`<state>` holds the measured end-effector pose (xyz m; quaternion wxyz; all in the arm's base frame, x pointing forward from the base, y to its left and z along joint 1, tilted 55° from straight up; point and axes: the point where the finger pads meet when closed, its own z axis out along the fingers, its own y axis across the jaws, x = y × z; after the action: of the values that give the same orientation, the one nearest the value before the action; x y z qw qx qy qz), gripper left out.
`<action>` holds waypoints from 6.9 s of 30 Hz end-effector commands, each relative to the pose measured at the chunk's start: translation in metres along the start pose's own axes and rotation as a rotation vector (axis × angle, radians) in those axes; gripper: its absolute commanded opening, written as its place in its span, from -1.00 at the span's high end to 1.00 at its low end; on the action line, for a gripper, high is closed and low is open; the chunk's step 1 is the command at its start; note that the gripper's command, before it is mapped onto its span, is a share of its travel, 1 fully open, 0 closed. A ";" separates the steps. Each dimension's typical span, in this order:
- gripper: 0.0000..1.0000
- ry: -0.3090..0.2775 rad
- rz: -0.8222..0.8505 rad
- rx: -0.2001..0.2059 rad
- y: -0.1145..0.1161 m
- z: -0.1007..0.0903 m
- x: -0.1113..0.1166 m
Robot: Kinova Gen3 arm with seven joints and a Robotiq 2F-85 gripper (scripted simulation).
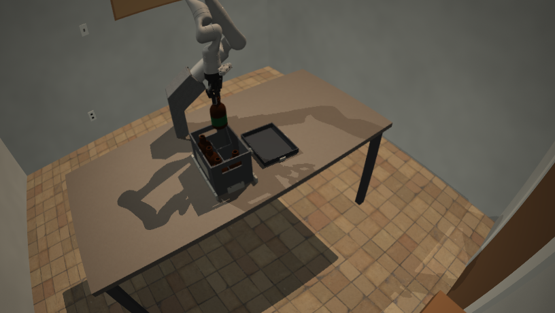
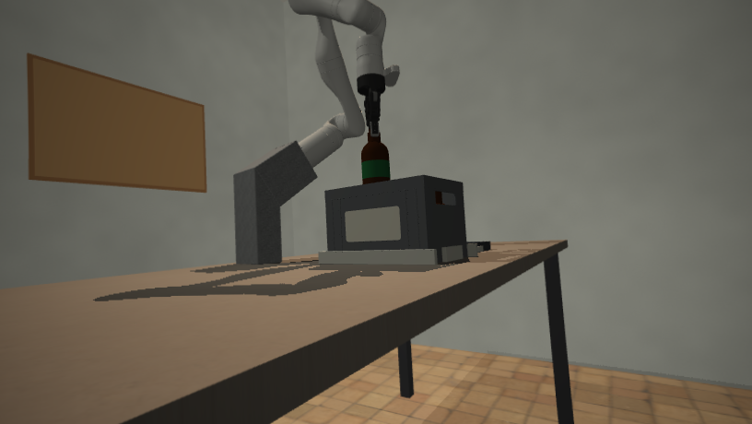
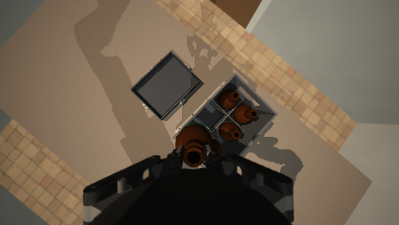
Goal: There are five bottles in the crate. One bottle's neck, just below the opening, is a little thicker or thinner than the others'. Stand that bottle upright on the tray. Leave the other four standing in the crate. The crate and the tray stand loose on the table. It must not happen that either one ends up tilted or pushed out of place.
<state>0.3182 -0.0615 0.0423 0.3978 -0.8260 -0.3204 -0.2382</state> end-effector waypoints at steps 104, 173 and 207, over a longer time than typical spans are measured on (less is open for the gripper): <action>1.00 -0.002 -0.001 -0.002 -0.098 0.000 0.153; 1.00 -0.002 -0.001 -0.002 -0.124 0.000 0.194; 1.00 -0.002 -0.001 -0.002 -0.124 0.000 0.194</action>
<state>0.3610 0.0642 0.2305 0.3970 -0.8262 -0.3215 -0.2376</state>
